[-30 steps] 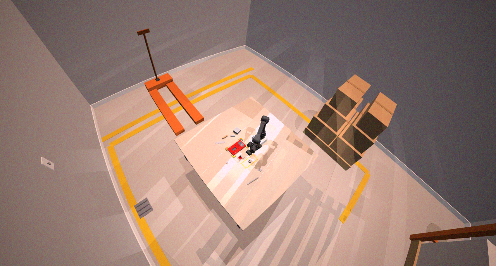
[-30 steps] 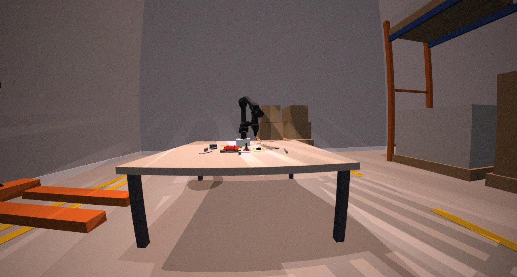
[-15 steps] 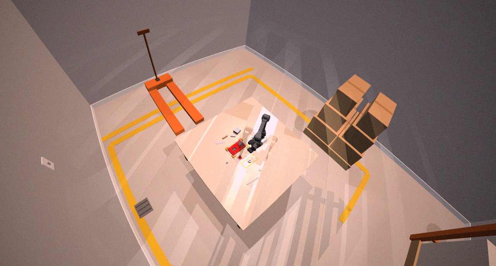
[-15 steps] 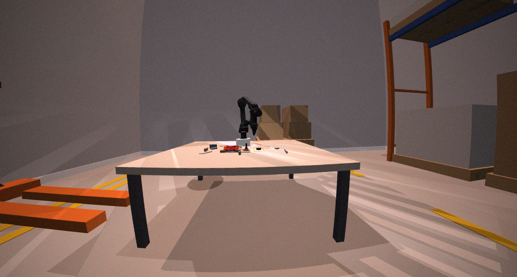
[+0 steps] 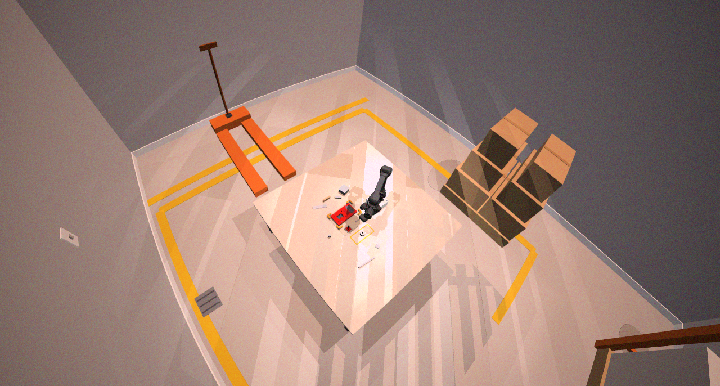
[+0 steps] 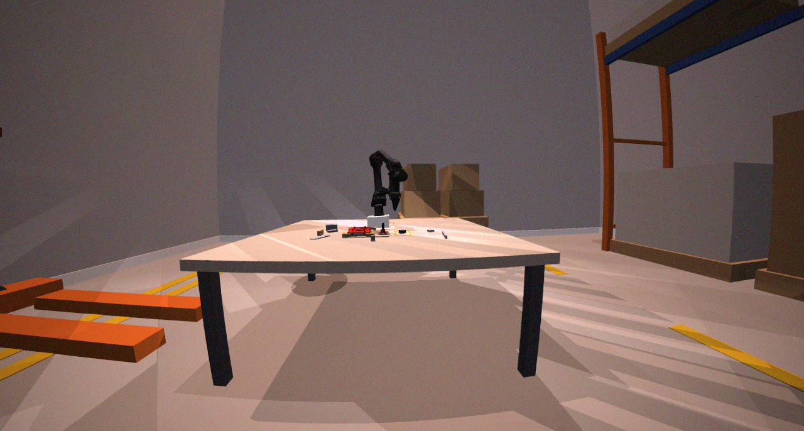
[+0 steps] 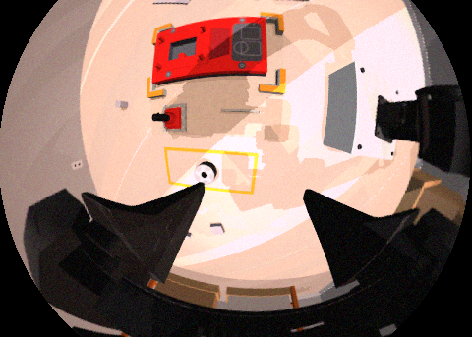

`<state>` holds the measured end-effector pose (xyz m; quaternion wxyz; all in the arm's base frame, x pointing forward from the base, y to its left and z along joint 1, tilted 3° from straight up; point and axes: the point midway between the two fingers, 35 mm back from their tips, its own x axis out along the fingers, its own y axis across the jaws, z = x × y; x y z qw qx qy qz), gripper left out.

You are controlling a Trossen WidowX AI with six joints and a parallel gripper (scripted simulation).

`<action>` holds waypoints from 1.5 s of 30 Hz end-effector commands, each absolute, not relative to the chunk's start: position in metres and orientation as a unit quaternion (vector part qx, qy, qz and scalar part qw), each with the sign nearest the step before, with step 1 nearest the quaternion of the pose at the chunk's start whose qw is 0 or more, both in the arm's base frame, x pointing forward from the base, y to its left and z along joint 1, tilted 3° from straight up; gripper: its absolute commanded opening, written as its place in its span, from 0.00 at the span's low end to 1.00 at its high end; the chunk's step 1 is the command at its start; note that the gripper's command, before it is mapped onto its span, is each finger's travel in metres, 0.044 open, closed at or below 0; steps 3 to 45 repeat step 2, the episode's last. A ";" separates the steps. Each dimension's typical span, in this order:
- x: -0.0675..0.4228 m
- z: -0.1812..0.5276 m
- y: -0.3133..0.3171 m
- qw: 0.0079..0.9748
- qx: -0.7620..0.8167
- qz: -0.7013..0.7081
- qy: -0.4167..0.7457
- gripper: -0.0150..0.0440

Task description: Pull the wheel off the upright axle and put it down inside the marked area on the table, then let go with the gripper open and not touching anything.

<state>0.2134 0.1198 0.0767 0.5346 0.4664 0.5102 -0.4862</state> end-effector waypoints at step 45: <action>0.212 0.076 0.120 0.532 0.467 -0.488 0.511 1.00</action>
